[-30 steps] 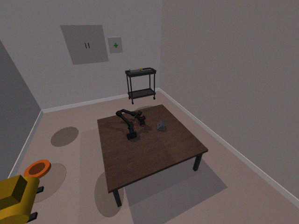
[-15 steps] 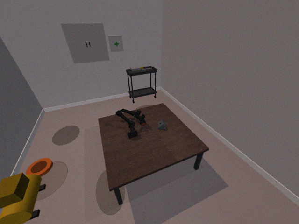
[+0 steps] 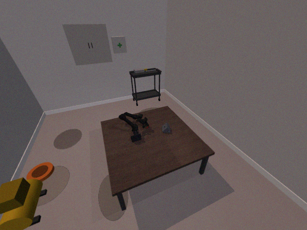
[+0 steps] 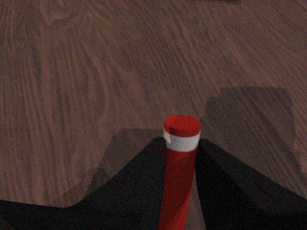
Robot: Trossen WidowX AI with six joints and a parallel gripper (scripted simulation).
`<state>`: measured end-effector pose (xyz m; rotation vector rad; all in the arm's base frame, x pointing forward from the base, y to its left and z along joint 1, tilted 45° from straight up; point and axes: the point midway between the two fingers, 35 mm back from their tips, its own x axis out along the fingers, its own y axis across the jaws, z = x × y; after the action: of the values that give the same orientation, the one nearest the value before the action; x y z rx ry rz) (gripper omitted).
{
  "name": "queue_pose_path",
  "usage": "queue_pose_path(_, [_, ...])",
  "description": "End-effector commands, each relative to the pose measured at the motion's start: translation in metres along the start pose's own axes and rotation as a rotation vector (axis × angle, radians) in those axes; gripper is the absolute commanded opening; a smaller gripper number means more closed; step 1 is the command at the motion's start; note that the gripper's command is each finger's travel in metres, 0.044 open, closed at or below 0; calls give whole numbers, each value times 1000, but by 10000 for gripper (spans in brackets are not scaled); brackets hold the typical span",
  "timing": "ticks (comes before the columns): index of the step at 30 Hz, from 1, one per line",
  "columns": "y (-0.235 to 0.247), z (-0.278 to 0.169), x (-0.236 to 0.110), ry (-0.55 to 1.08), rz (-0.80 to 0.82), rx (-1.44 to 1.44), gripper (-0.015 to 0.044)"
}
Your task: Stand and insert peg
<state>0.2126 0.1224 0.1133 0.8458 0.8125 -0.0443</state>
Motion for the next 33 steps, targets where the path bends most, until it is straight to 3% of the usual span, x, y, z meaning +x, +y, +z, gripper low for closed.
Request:
queue_pose_path(1, [-2,-2,-2,-36,0,4,49])
queue_pose_path(33, [-2,-16,-19,-312,-2,7,49])
